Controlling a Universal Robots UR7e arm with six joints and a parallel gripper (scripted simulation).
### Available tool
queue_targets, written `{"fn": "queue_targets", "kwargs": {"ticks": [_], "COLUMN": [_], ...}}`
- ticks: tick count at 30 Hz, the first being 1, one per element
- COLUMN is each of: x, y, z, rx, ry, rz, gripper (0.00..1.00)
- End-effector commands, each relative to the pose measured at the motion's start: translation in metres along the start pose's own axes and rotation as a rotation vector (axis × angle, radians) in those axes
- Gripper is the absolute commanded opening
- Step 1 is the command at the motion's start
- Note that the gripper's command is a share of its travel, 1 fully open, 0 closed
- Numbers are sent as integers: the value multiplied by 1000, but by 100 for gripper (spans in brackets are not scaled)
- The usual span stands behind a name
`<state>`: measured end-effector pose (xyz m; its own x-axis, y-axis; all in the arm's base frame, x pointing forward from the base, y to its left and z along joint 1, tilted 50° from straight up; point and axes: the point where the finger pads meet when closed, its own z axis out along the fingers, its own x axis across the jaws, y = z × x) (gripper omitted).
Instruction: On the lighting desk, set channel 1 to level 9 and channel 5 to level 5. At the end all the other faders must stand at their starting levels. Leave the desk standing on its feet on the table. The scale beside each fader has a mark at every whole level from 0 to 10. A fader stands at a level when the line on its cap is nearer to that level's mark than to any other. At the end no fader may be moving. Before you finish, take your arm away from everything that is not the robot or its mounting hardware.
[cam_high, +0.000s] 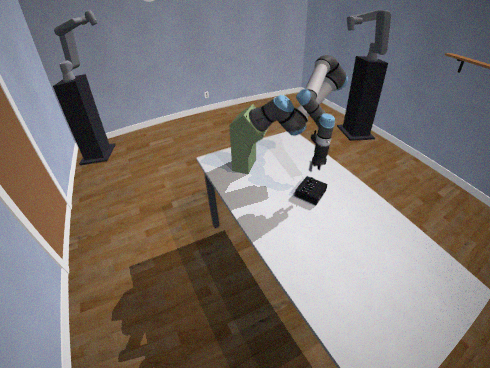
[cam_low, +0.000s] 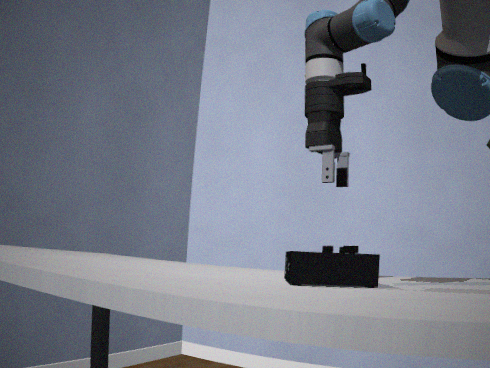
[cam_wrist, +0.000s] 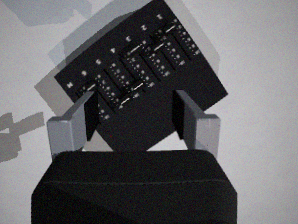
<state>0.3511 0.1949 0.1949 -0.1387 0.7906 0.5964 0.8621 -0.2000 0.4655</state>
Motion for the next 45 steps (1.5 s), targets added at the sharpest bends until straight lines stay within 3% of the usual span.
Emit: {"fn": "queue_targets", "kwargs": {"ticks": [1,30,37,45], "x": [1,1,1,5], "y": [5,5,-2,-29], "z": [0,2,13,46], "rx": [6,5,11,17], "ry": [28,29,25,20], "rz": [-127,-173,-227,-399], "gripper": [100,100,100,100]}}
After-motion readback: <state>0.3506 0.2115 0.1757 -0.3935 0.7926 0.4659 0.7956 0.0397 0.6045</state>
